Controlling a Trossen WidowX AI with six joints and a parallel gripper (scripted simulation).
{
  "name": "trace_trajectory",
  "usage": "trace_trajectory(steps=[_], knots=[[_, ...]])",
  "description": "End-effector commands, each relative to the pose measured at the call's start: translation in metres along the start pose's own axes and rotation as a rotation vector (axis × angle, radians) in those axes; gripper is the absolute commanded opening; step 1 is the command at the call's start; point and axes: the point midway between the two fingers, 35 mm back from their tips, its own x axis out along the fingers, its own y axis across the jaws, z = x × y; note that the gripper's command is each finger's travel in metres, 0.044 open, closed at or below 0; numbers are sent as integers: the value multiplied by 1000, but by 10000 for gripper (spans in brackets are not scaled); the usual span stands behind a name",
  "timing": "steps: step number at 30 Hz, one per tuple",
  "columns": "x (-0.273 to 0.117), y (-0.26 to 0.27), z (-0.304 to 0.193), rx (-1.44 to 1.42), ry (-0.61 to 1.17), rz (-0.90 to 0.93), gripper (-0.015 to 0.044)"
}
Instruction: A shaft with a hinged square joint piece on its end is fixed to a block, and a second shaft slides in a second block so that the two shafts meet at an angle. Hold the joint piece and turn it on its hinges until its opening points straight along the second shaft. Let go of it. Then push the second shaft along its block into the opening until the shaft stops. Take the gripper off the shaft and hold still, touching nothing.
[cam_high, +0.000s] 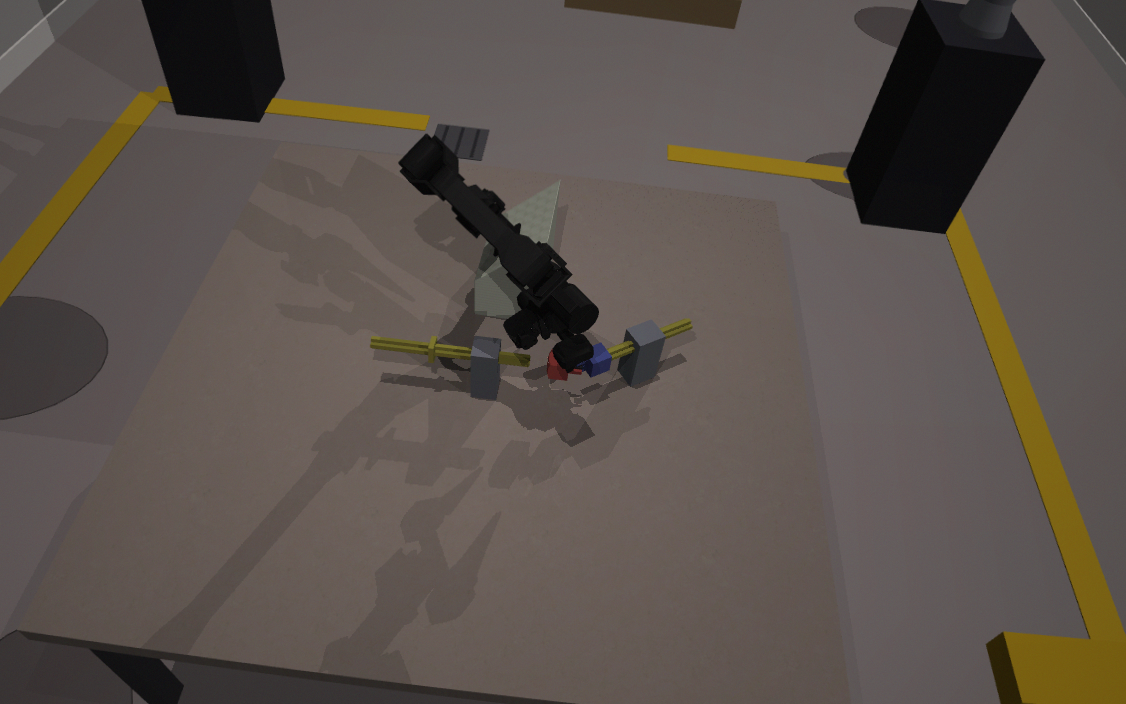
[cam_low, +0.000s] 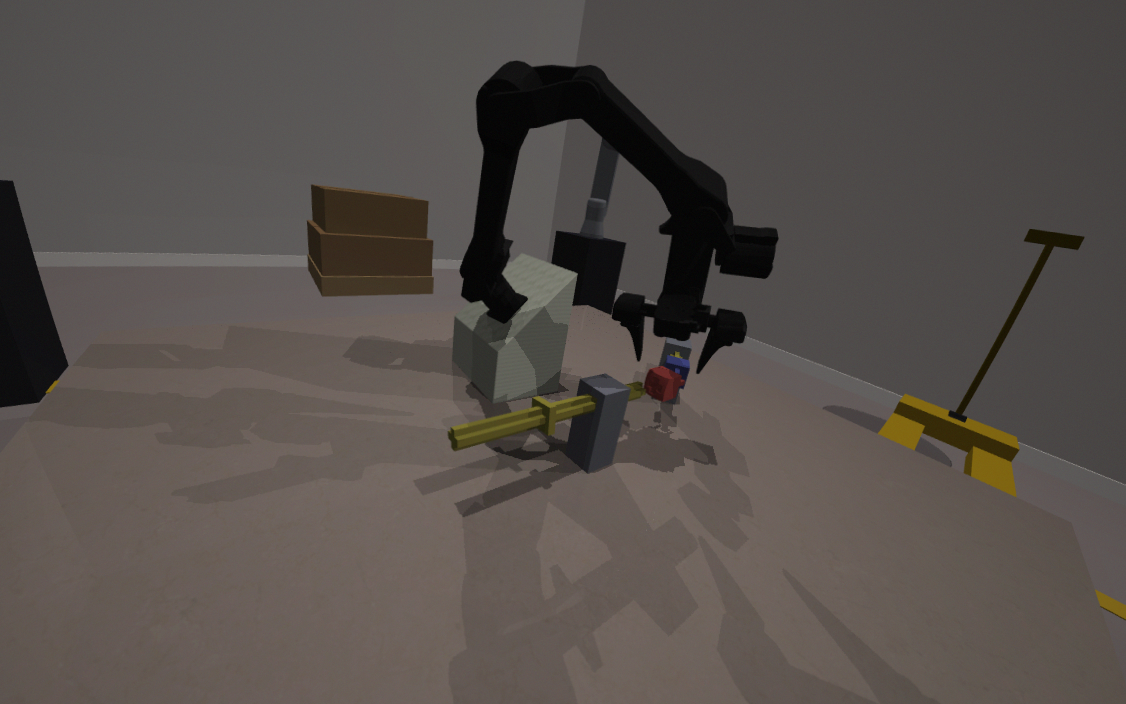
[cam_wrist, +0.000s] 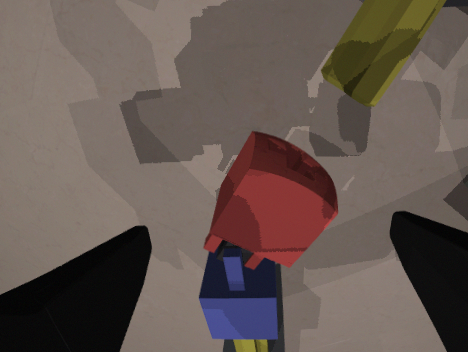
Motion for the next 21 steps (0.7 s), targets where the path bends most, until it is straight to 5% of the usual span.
trace_trajectory(steps=[1,21], knots=[[-13,3,-2,-147,-22,-9,440],[-76,4,-14,-822,-85,-98,440]])
